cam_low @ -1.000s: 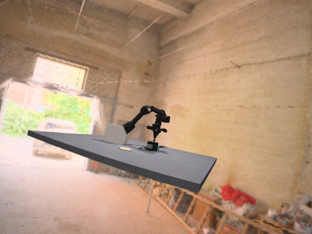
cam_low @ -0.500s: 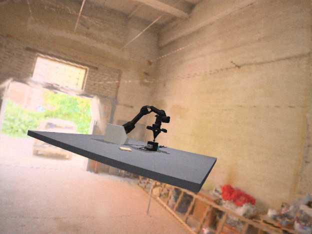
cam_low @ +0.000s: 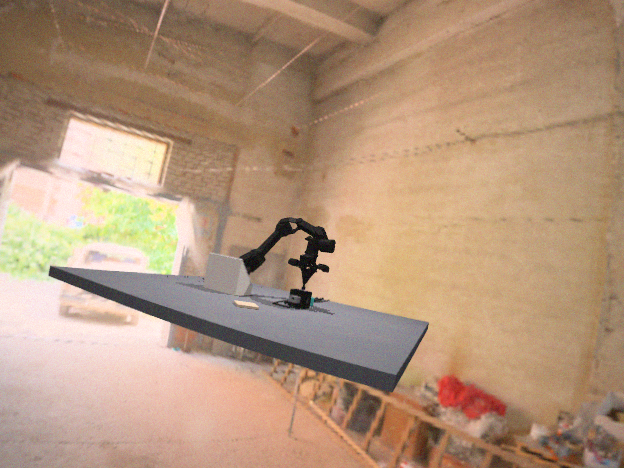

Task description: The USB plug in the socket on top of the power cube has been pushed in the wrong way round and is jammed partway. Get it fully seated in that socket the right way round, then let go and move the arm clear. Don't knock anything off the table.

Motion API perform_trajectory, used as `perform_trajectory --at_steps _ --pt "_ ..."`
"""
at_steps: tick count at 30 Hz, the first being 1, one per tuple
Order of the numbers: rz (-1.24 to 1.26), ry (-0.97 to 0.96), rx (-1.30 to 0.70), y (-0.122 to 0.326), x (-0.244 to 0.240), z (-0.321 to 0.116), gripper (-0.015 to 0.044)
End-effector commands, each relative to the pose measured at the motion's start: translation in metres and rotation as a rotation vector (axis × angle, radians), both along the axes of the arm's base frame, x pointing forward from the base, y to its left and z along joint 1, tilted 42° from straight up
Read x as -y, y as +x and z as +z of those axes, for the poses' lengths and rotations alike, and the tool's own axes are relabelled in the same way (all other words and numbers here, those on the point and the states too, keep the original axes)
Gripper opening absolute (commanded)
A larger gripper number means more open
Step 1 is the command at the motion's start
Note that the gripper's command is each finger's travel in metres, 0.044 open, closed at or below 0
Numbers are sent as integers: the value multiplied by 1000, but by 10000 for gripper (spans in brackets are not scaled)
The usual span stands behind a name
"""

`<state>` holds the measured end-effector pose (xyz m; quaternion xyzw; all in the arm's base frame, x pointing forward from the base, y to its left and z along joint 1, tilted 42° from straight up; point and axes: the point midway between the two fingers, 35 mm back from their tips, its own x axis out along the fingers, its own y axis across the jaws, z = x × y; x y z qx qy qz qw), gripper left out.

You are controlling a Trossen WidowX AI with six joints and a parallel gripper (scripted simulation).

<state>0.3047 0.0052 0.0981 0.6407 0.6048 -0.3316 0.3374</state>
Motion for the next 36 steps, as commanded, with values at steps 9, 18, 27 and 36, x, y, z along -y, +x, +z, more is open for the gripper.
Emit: perform_trajectory --at_steps 9,18,27,36 --pt "-2 -1 0 0 -1 -1 0" --pt "-2 -1 0 0 -2 -2 0" --pt "-2 -1 0 0 -2 -3 0" --pt "-2 -1 0 0 -3 -4 0"
